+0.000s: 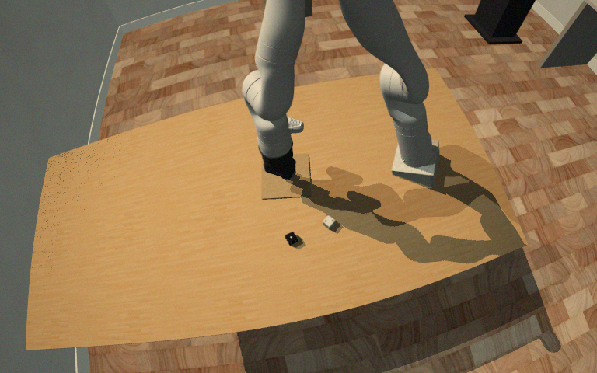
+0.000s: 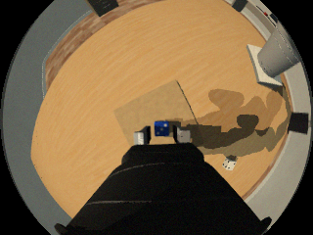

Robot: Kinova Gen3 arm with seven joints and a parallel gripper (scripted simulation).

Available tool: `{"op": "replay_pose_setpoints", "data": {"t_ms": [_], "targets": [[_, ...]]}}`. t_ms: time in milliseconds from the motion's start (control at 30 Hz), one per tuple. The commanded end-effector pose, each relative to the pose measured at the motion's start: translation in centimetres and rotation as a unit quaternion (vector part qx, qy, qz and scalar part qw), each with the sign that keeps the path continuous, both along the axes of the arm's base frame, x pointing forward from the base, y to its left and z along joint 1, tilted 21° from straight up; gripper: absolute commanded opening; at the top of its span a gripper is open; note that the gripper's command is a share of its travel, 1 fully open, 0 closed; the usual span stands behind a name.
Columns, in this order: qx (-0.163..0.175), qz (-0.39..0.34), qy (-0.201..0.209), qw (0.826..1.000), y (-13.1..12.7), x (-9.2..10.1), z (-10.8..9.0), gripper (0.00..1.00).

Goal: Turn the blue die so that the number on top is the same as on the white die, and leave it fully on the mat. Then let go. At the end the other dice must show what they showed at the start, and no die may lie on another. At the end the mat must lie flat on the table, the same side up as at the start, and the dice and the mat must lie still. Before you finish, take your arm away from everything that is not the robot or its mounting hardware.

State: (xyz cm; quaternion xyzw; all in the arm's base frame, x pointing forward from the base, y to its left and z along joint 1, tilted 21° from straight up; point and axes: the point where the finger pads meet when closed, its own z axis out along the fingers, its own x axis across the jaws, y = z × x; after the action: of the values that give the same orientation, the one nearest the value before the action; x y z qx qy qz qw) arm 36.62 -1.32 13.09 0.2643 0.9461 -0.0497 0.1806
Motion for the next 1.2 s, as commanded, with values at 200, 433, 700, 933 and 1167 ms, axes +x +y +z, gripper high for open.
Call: {"op": "replay_pose_setpoints", "data": {"t_ms": [200, 433, 700, 933, 1167], "targets": [[0.000, -0.002, 0.002, 1.000, -0.4, 0.3, -1.5, 0.79], [0.000, -0.002, 0.002, 1.000, -0.5, 0.6, -2.3, 0.79], [0.000, -0.002, 0.002, 1.000, -0.6, 0.6, -2.4, 0.79], [0.000, -0.002, 0.002, 1.000, -0.6, 0.6, -2.4, 0.79], [0.000, -0.002, 0.002, 1.000, -0.6, 0.6, -2.4, 0.79]]}}
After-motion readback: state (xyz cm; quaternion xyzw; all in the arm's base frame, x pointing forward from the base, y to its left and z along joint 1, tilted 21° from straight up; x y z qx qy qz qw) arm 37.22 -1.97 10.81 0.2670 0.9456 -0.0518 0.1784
